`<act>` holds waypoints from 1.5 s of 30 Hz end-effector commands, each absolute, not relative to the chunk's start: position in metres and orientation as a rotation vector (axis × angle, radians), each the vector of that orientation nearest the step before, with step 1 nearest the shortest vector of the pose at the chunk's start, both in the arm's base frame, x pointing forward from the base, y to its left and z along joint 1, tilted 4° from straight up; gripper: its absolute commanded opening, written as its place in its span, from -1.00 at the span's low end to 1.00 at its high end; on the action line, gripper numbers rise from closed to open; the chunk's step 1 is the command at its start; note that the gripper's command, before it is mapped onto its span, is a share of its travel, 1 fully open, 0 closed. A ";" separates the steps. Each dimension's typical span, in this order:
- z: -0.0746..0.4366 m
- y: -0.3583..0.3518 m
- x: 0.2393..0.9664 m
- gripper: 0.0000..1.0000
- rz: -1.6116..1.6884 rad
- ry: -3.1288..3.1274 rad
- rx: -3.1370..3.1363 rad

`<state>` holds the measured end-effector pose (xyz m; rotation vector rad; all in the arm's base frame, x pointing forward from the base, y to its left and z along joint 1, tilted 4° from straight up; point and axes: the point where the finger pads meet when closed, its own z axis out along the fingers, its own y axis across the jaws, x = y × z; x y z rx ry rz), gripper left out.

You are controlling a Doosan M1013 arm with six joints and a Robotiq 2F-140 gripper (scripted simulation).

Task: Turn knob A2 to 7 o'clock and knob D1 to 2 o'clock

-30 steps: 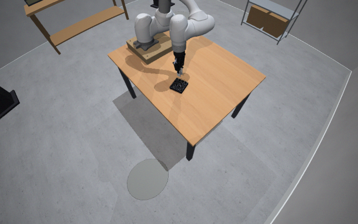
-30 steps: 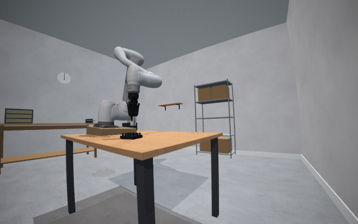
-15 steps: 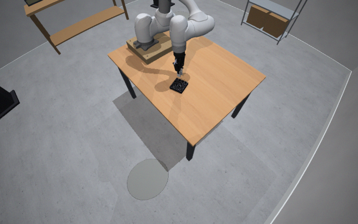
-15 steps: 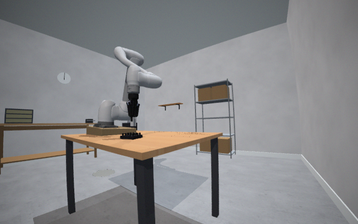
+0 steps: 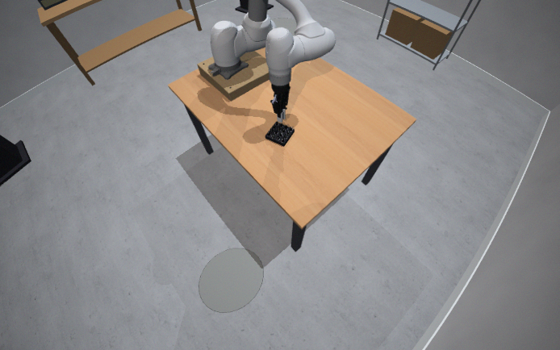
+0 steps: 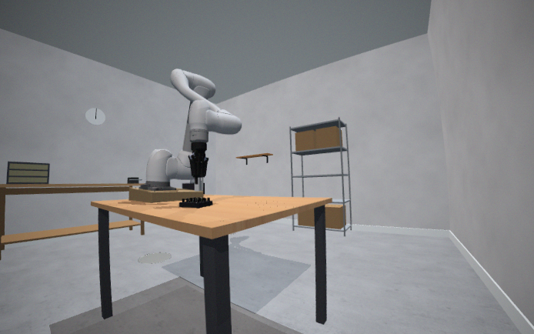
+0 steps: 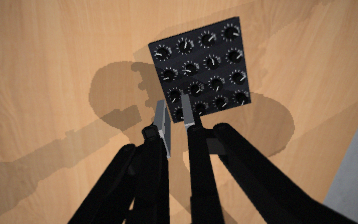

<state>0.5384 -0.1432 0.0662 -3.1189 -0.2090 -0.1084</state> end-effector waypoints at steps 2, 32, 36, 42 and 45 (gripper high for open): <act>0.060 -0.143 0.539 -0.77 -0.109 -0.209 -3.119; 0.041 -0.143 0.540 -0.77 -0.109 -0.209 -3.119; 0.041 -0.143 0.540 -0.77 -0.109 -0.209 -3.119; 0.041 -0.143 0.540 -0.77 -0.109 -0.209 -3.119; 0.041 -0.143 0.540 -0.77 -0.109 -0.209 -3.119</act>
